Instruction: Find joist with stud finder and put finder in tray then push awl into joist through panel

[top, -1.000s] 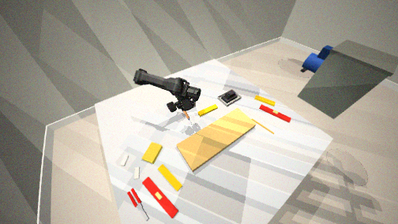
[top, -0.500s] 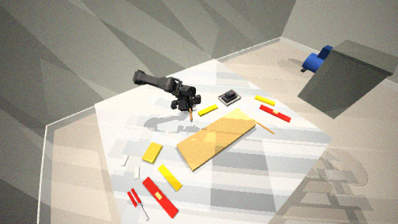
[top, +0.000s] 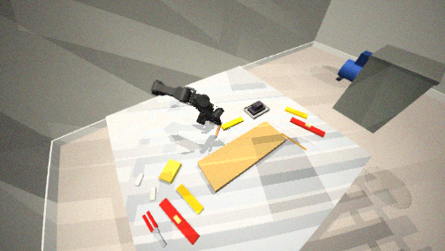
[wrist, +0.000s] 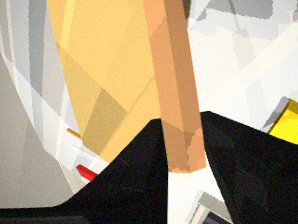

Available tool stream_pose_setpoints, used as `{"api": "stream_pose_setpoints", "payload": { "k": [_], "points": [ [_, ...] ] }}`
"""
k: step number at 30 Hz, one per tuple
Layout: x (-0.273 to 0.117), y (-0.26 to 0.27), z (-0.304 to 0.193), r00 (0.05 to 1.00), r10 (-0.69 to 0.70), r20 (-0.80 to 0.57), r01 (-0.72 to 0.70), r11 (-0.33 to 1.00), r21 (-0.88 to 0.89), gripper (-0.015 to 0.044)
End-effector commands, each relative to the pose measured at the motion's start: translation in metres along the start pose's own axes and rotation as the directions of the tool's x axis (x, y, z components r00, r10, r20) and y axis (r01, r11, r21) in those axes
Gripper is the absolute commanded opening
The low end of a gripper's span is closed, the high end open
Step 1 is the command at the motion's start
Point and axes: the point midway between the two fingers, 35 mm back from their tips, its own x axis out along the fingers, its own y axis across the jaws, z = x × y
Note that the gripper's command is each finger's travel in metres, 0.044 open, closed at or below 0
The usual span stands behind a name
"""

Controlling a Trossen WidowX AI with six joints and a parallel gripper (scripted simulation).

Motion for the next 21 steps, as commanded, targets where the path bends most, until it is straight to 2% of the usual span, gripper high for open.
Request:
{"api": "stream_pose_setpoints", "payload": {
  "k": [1, 10, 21],
  "points": [
    [-0.002, 0.012, 0.001, 0.994, 0.111, 0.008, -0.111, 0.982, 0.155, 0.0000],
    [-0.012, 0.036, 0.009, 0.934, 0.352, 0.064, -0.340, 0.813, 0.472, 0.0000],
    [-0.038, 0.060, 0.024, 0.775, 0.607, 0.174, -0.506, 0.431, 0.747, 0.0000]
  ]
}}
